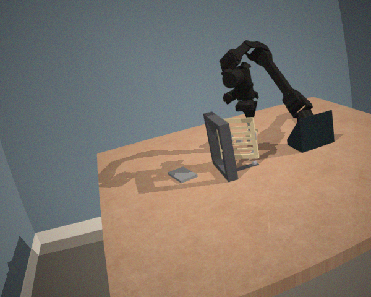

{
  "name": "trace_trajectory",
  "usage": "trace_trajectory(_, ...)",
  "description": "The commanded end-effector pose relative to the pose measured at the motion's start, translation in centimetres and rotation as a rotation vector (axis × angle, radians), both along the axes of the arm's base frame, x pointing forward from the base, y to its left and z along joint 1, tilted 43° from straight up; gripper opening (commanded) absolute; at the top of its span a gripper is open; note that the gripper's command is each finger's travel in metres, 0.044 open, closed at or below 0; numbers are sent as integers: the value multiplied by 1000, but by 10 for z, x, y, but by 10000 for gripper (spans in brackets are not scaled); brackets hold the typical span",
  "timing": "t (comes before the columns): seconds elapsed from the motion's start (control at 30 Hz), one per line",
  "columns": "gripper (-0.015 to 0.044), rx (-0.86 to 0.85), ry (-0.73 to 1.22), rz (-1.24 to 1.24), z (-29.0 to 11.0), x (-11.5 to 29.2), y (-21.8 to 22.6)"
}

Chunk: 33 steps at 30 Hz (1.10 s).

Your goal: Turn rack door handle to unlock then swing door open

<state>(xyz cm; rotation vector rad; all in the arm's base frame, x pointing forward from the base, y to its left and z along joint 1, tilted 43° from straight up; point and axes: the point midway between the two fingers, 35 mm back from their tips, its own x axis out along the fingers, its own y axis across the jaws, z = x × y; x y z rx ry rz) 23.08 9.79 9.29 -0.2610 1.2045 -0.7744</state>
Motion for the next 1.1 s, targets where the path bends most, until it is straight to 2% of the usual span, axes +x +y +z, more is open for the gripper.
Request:
trace_trajectory(0.0, 28, -12, 46, 62, 5, -1, -6)
trace_trajectory(1.07, 28, -87, 373, 426, 47, 7, -50)
